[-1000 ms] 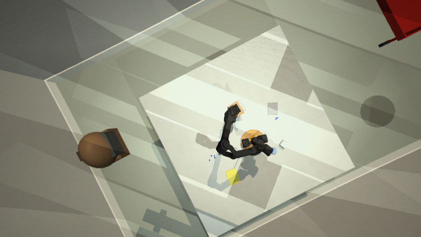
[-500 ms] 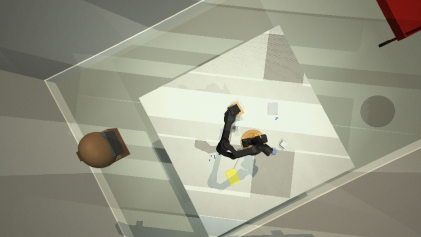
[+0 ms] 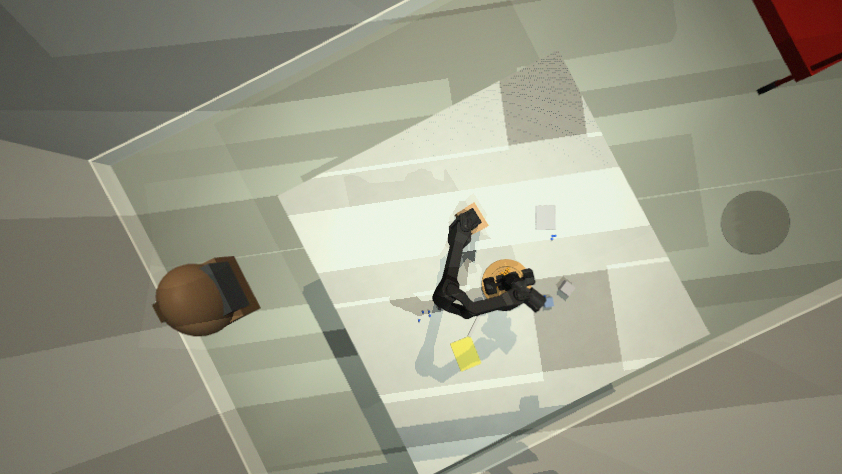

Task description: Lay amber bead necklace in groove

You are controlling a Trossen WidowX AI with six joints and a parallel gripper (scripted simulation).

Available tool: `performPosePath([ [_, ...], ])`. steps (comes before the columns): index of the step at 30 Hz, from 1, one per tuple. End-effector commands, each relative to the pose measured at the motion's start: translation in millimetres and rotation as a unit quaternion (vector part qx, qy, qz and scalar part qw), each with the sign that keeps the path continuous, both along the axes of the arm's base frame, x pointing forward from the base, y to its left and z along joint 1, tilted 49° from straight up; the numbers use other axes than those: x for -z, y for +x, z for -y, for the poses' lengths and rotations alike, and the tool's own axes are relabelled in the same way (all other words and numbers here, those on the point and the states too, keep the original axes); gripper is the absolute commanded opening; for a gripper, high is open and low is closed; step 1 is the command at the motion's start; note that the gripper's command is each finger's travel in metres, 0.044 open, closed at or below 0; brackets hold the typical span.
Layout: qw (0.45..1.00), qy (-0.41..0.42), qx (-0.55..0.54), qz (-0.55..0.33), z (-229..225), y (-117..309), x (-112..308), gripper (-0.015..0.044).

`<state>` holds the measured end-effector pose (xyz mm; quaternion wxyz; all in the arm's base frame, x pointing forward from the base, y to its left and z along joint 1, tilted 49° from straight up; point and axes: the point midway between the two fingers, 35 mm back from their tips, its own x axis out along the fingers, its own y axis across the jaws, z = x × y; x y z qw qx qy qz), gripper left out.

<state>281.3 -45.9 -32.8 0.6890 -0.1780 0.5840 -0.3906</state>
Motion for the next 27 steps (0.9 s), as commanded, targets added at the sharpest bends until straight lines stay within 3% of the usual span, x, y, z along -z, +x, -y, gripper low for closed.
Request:
performPosePath([
  [1,1.000,0.000,0.000,0.000,-0.2,0.2,-0.3,0.0000],
  [15,1.000,-0.003,-0.002,-0.001,-4.7,-0.2,-3.8,0.0000],
  [27,1.000,-0.002,-0.002,0.000,-27.7,4.4,21.7,0.0000],
])
